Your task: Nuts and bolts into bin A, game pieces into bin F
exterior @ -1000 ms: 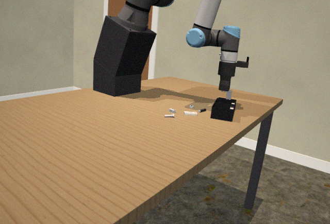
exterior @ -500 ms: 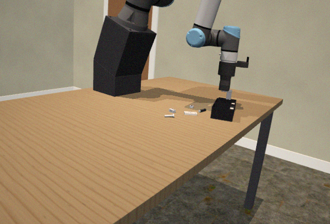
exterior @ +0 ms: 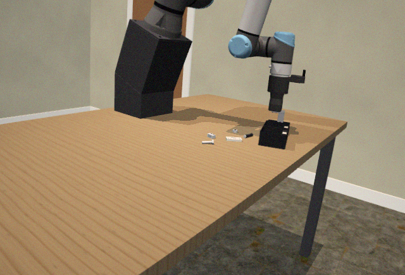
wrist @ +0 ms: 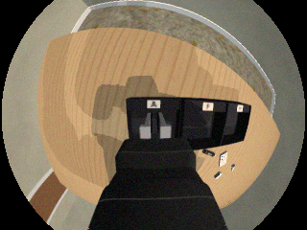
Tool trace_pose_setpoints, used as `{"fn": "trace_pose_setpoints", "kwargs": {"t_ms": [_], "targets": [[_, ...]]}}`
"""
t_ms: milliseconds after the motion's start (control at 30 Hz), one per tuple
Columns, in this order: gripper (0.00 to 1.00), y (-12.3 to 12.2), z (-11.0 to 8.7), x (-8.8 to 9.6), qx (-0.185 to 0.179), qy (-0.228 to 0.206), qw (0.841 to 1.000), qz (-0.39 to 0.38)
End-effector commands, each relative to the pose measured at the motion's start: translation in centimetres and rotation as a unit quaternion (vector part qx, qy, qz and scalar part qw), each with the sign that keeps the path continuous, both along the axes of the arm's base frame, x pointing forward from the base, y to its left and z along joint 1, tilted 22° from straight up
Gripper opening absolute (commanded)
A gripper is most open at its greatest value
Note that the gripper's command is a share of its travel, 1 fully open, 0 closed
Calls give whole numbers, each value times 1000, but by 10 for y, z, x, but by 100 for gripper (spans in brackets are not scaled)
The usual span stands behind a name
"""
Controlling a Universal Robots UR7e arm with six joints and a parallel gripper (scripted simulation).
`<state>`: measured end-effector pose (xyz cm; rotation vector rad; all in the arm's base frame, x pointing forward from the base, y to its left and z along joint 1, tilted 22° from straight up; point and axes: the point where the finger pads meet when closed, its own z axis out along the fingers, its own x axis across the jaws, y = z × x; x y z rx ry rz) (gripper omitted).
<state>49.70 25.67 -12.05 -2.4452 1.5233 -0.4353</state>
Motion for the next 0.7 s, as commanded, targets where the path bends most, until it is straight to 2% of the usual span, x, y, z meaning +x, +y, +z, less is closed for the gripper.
{"fn": "trace_pose_setpoints", "kwargs": {"t_ms": [0, 200, 667], "targets": [[31, 0, 1, 1, 1, -2, 1000, 0], [31, 0, 1, 1, 1, -2, 1000, 0], [31, 0, 16, -6, 0, -1, 1000, 1]]}}
